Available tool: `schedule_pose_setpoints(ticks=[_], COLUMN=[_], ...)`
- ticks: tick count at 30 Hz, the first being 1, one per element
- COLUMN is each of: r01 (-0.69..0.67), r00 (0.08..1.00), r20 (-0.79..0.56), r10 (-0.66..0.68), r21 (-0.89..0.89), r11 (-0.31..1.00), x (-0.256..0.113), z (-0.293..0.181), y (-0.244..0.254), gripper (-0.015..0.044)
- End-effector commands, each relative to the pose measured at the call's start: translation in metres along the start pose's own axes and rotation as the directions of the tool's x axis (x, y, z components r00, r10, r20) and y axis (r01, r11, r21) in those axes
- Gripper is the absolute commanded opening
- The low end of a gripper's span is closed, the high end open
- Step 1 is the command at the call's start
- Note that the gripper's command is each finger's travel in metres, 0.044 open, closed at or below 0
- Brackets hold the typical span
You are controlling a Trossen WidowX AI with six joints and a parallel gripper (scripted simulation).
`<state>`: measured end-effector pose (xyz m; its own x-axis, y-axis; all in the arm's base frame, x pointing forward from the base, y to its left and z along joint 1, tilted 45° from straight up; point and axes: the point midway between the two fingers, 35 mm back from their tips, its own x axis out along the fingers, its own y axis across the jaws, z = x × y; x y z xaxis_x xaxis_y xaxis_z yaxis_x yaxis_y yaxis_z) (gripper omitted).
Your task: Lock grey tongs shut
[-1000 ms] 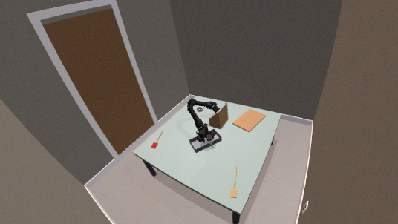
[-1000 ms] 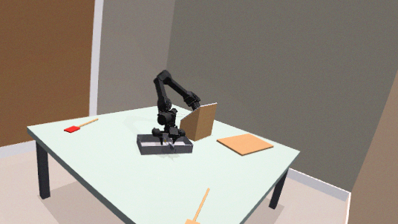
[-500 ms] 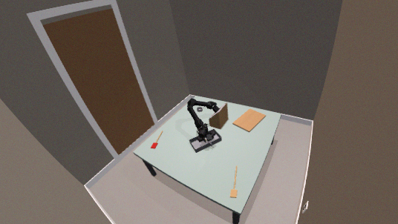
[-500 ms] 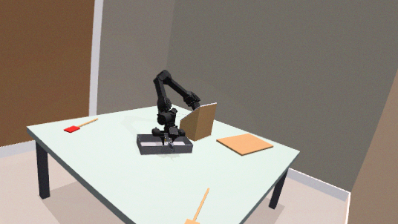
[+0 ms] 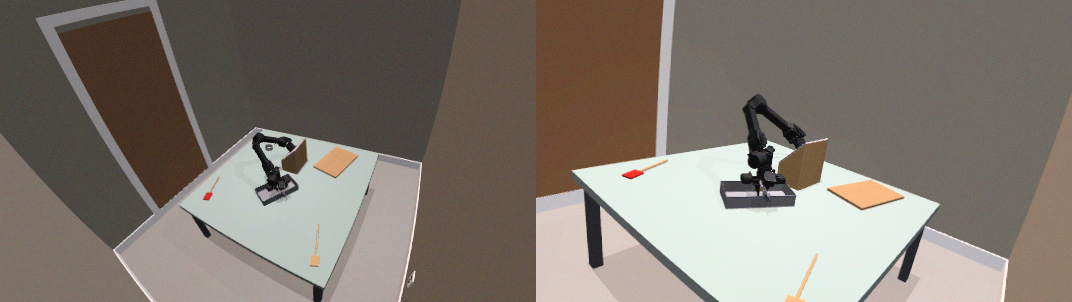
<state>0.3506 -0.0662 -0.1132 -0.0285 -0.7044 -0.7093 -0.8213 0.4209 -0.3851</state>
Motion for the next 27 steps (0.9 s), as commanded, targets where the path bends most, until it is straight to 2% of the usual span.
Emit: schedule_pose_setpoints(ticks=[1,8,14,21,24,27], r01=[0.0,0.0,0.0,-0.001,-0.003,-0.004], r00=[1.0,1.0,1.0,1.0,1.0,1.0], r20=[0.0,0.0,0.0,0.001,0.006,0.006], r10=[0.0,0.0,0.0,0.001,0.003,0.004], r21=[0.001,0.001,0.001,0.0,-0.002,-0.004], r11=[1.0,1.0,1.0,1.0,1.0,1.0], x=[0.0,0.0,0.0,-0.008,-0.039,-0.087], z=[0.0,0.0,0.0,0.001,0.006,0.006], y=[0.0,0.0,0.0,-0.001,-0.003,-0.003], gripper=[0.0062,0.0015,-0.0143,-0.015,-0.015,-0.015])
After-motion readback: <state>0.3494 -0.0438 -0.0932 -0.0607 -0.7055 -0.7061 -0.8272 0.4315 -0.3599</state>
